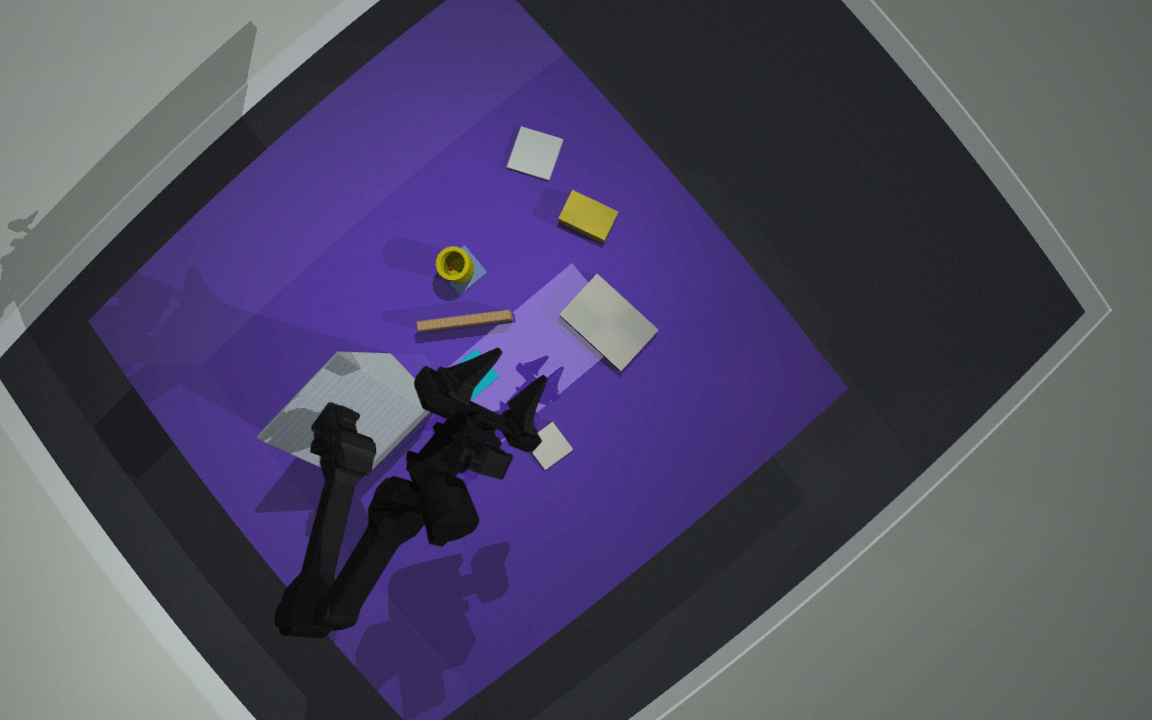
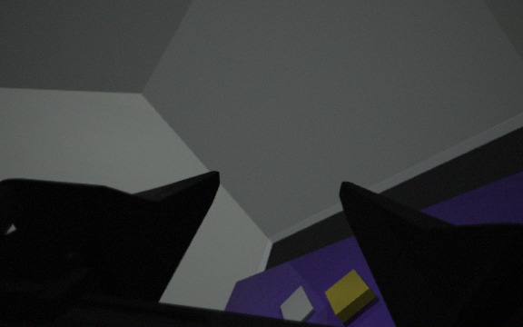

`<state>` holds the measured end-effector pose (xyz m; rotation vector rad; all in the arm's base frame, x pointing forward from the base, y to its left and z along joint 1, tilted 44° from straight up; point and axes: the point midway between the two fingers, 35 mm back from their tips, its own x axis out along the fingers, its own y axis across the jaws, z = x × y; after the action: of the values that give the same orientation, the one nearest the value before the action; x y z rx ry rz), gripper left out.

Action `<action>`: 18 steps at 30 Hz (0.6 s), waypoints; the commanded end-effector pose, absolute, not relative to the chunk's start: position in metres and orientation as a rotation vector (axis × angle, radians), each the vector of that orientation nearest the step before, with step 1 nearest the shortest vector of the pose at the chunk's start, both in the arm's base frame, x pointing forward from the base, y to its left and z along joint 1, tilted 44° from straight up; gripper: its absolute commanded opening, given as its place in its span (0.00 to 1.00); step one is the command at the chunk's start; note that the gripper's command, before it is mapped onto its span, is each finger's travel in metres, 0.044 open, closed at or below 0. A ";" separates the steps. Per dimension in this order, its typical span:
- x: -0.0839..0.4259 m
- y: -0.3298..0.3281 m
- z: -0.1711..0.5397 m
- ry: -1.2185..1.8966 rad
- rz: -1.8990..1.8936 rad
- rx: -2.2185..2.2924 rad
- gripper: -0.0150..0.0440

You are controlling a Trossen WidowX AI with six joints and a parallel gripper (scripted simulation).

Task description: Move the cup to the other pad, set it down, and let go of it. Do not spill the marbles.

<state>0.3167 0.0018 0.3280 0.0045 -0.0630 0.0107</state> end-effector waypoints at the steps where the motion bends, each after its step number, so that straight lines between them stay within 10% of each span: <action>1: 0.318 0.002 0.326 -0.053 0.009 0.012 0.89; 9: 0.378 -0.002 0.222 0.360 -0.147 0.324 0.54; 18: 0.393 -0.003 0.081 0.779 -0.538 0.491 0.54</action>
<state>0.3958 -0.0027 0.1128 0.4770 0.6965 -0.4343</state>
